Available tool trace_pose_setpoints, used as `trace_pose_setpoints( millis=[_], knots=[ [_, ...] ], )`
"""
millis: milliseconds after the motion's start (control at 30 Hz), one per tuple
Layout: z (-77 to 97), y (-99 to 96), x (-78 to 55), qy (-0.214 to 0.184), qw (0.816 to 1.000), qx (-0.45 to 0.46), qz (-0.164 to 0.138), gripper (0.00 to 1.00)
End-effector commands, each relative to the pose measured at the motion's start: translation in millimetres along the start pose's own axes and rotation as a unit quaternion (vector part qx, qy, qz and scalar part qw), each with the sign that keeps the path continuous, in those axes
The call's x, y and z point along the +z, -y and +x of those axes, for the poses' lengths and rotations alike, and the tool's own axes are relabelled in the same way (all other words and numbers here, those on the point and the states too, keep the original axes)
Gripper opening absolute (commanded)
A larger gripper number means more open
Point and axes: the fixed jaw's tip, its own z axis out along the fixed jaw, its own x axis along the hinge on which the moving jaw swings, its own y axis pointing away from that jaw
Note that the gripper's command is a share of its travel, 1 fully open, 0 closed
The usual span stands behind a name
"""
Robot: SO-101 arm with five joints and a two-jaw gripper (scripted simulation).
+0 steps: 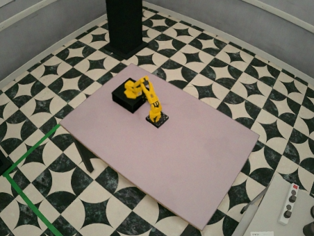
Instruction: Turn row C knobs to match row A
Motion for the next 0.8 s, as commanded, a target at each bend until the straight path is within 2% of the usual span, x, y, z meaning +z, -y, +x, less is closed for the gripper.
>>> trace_pose_setpoints(
  millis=[0,767],
  knots=[
    [-3.3,-2.8,3.2,0.008,0.999,-0.036,-0.006,0.01],
    [-1.5,-2.4,3.2,0.009,0.98,-0.2,-0.005,0.01]
  ],
)
